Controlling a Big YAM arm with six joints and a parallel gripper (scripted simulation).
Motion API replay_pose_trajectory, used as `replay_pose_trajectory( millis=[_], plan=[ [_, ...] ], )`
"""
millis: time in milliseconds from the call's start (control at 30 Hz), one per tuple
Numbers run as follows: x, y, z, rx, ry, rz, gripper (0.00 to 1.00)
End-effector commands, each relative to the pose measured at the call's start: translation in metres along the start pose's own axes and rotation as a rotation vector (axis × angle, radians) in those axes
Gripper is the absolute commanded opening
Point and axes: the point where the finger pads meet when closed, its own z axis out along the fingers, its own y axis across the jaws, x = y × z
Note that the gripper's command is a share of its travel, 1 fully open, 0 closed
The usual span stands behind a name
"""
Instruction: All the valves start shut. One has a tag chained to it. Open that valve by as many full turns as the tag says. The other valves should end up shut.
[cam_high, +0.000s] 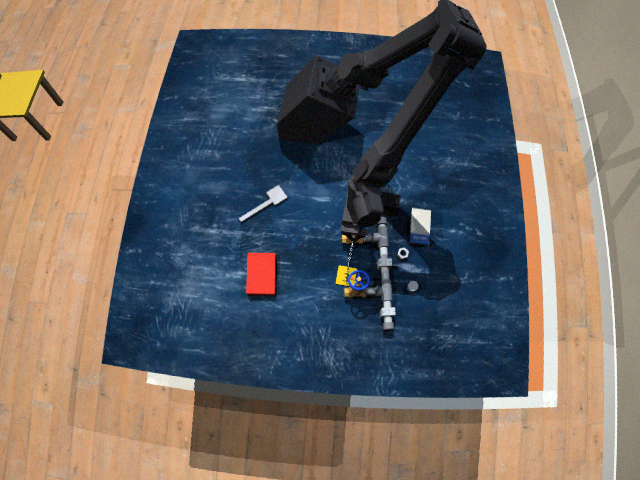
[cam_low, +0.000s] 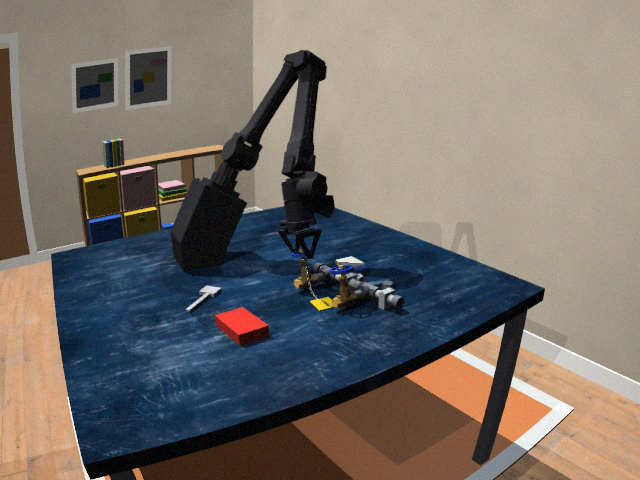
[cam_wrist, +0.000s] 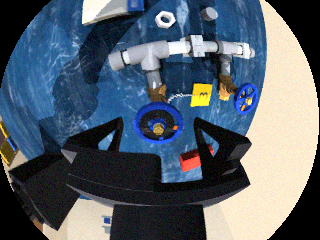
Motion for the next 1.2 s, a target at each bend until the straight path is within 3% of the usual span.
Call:
replay_pose_trajectory(
  millis=[0,533,700,967,1033,1067,1167],
  plan=[
    [-0.0021,-0.0056,-0.0015,0.003,-0.001,-0.016,1.00],
    [-0.0021,-0.0057,-0.0016,0.003,-0.001,0.163,1.00],
    [-0.0025,-0.0071,-0.0016,0.008,-0.003,0.391,1.00],
    [-0.0032,-0.0101,-0.0017,0.014,-0.013,0.898,1.00],
    [-0.0032,-0.0101,-0.0017,0.014,-0.013,0.898,1.00],
    [-0.0032,-0.0101,-0.0017,0.016,-0.014,1.037,1.00],
    [-0.0032,-0.0102,-0.0017,0.010,-0.016,1.204,1.00]
  ],
)
